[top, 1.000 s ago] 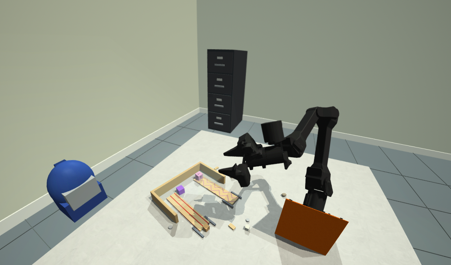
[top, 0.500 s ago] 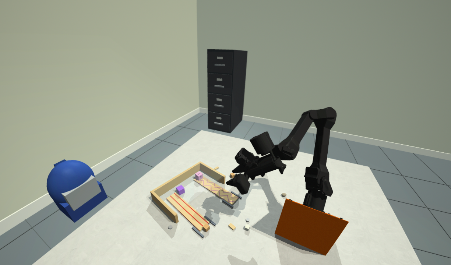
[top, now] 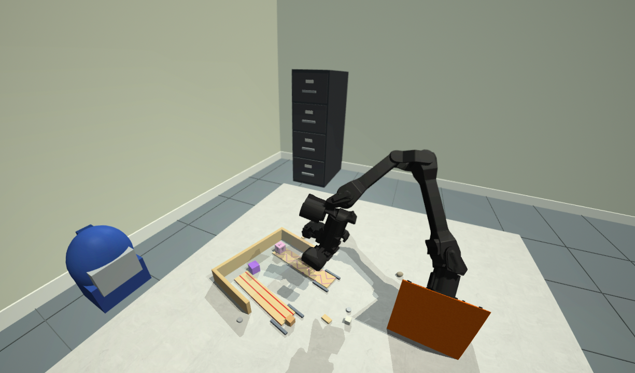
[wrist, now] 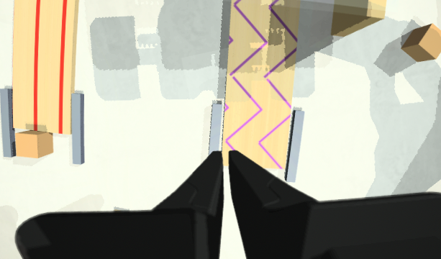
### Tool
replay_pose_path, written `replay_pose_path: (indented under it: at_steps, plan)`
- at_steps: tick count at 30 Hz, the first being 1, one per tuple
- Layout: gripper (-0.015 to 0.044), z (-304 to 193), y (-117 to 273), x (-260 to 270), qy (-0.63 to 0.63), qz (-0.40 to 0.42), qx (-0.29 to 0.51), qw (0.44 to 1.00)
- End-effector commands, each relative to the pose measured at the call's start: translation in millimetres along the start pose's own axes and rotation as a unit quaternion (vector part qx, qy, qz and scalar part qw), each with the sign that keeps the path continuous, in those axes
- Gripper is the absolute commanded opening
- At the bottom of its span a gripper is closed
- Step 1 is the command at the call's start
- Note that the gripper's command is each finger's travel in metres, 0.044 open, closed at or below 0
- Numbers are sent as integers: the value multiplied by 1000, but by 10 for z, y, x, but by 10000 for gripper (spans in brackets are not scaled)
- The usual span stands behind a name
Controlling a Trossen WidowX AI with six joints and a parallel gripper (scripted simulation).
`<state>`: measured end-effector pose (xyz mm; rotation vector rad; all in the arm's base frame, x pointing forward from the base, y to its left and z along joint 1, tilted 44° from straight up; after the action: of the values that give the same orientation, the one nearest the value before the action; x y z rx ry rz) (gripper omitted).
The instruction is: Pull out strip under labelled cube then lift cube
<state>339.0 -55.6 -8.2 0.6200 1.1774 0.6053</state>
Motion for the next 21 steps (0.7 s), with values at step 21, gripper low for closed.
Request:
replay_pose_path:
  at_steps: [21]
  plan:
    - [0,-17,-400,-267,-44,-34,112,992]
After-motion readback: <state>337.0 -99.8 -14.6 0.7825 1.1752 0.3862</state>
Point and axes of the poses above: the point midway between the two fingers, 35 mm back from their tips, its own y axis back along the fingers, its own x axis across the jaws, z = x × y, the point moved 1 cm from there along y, back along the fingers, and after that the axes turned 3 degrees about -y, right-handed, at the moved point
